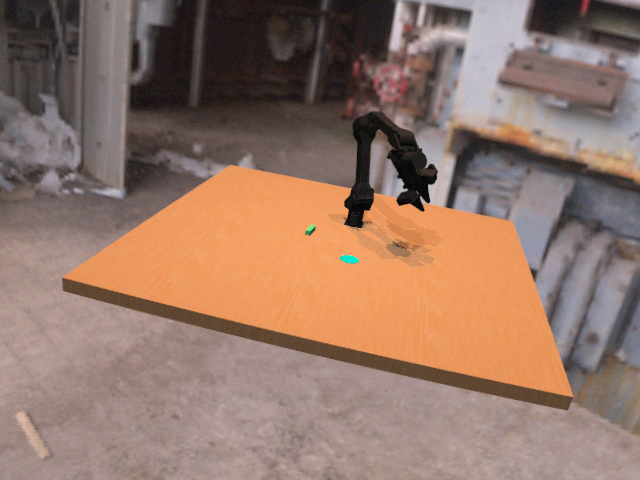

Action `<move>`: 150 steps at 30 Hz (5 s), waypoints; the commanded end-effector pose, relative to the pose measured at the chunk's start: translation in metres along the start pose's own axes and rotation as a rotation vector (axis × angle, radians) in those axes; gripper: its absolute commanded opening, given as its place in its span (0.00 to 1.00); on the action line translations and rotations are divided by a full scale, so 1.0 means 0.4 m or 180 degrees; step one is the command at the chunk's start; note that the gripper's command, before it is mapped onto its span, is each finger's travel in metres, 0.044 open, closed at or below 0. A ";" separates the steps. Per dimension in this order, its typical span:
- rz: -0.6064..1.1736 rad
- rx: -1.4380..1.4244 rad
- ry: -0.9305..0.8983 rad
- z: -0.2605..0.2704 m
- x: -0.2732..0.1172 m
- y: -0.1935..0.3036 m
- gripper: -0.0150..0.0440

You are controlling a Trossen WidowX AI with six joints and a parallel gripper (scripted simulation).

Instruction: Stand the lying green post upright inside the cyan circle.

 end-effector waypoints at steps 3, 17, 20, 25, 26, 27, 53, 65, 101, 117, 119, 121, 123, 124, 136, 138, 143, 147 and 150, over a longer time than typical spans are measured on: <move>-0.0034 0.0691 0.0656 -0.173 -0.088 0.043 0.65; 0.0092 0.2371 0.1784 -0.417 -0.319 0.297 0.65; 0.0152 0.2752 0.1962 -0.438 -0.368 0.371 0.65; 0.0272 0.3397 0.2199 -0.445 -0.441 0.501 0.65; 0.0299 0.3527 0.2237 -0.442 -0.454 0.528 0.65; 0.0326 0.3658 0.2272 -0.438 -0.467 0.554 0.65; 0.0369 0.3853 0.2317 -0.562 -0.257 0.728 0.65; 0.0369 0.3853 0.2317 -0.562 -0.257 0.728 0.29; 0.0368 0.3853 0.2318 -0.448 -0.467 0.606 0.29; 0.0398 0.3647 0.2298 -0.453 -0.482 0.551 0.29; 0.0406 0.3588 0.2292 -0.459 -0.481 0.539 0.29; 0.0416 0.3529 0.2284 -0.465 -0.480 0.526 0.29; 0.0431 0.3467 0.2276 -0.470 -0.478 0.514 0.29; 0.0438 0.3436 0.2271 -0.473 -0.478 0.508 0.29; 0.0520 0.3074 0.2216 -0.501 -0.464 0.434 0.29; 0.0533 0.3034 0.2209 -0.503 -0.463 0.426 0.29; 0.0591 0.2881 0.2181 -0.512 -0.458 0.399 0.29; 0.0639 0.2753 0.2157 -0.518 -0.452 0.377 0.29; 0.0674 0.2657 0.2138 -0.522 -0.448 0.359 0.29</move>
Point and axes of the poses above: the point midway between the two fingers, 35 mm back from their tips, its own x axis out along the fingers, its own z axis across the jaws, y = z × x, the point moved 1 cm from there along -x, back along the fingers, and after that the axes turned 8 degrees about x, right-handed, at the moved point
